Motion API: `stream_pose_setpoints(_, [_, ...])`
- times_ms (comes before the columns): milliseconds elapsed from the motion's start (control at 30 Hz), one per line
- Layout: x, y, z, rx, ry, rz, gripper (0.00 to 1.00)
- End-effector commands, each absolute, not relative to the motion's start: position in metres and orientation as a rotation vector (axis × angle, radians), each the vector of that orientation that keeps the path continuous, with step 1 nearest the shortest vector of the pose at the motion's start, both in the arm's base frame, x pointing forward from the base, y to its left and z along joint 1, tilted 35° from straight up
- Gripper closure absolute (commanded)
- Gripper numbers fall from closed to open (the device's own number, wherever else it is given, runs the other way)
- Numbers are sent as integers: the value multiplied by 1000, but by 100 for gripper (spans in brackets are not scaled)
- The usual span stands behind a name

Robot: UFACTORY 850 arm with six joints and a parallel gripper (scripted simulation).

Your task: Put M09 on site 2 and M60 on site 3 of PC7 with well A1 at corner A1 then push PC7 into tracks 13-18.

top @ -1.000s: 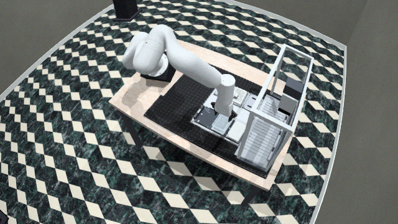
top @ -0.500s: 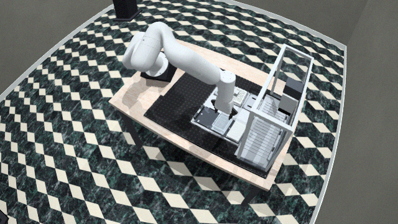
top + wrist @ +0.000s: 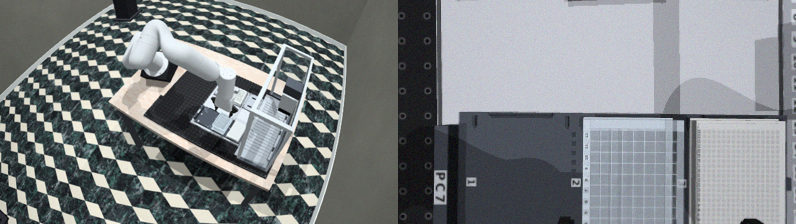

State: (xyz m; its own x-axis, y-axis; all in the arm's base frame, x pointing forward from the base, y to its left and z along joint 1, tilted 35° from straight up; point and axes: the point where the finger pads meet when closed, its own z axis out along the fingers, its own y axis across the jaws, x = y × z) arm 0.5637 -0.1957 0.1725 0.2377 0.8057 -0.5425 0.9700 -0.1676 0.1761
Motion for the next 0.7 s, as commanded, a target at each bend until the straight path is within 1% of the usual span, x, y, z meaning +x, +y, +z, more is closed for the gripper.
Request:
stream_pose_setpoints(0, [564, -193, 176, 2032, 1620, -447, 0])
stream_pose_setpoints(667, [563, -181, 194, 2032, 1620, -447, 0])
